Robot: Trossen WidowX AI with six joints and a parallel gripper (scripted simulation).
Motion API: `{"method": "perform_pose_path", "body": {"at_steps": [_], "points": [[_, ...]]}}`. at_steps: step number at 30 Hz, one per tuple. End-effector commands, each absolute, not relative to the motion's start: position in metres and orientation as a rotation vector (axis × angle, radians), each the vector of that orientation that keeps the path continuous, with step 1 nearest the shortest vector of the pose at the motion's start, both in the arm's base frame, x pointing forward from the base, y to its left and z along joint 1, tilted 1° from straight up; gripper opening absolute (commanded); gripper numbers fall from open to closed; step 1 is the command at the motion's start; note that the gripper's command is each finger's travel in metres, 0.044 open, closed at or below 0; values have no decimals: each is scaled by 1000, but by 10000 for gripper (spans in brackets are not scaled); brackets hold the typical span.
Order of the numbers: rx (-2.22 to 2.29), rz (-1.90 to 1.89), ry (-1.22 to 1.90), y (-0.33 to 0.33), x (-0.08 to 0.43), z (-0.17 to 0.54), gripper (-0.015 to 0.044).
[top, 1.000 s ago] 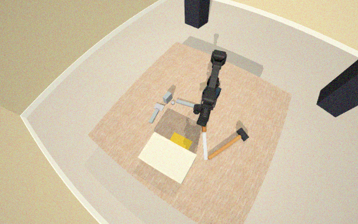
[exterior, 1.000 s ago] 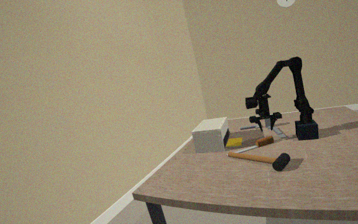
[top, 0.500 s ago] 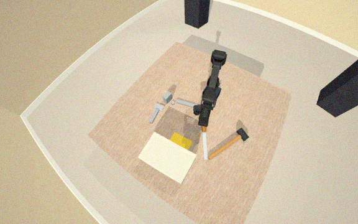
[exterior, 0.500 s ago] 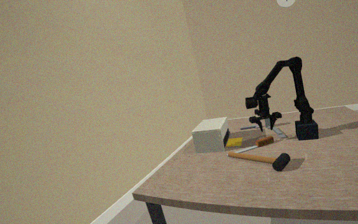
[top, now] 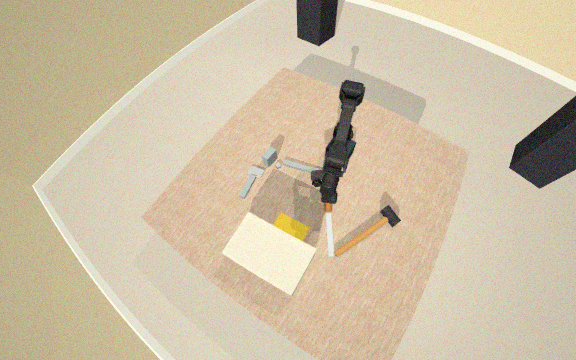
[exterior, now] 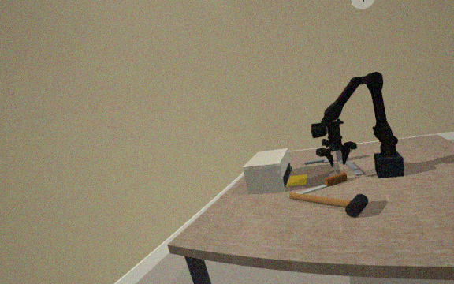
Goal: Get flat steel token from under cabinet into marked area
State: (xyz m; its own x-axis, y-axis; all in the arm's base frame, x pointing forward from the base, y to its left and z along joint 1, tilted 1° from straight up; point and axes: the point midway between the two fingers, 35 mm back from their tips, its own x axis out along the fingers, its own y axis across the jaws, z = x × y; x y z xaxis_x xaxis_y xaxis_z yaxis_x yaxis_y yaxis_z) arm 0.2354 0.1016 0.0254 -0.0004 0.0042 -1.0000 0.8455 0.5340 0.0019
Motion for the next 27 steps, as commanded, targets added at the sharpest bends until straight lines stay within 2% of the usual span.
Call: {"method": "perform_pose_path", "body": {"at_steps": [1, 27], "points": [[764, -757, 1438, 102, 235, 26, 270], [608, -600, 1489, 102, 235, 26, 270]]}}
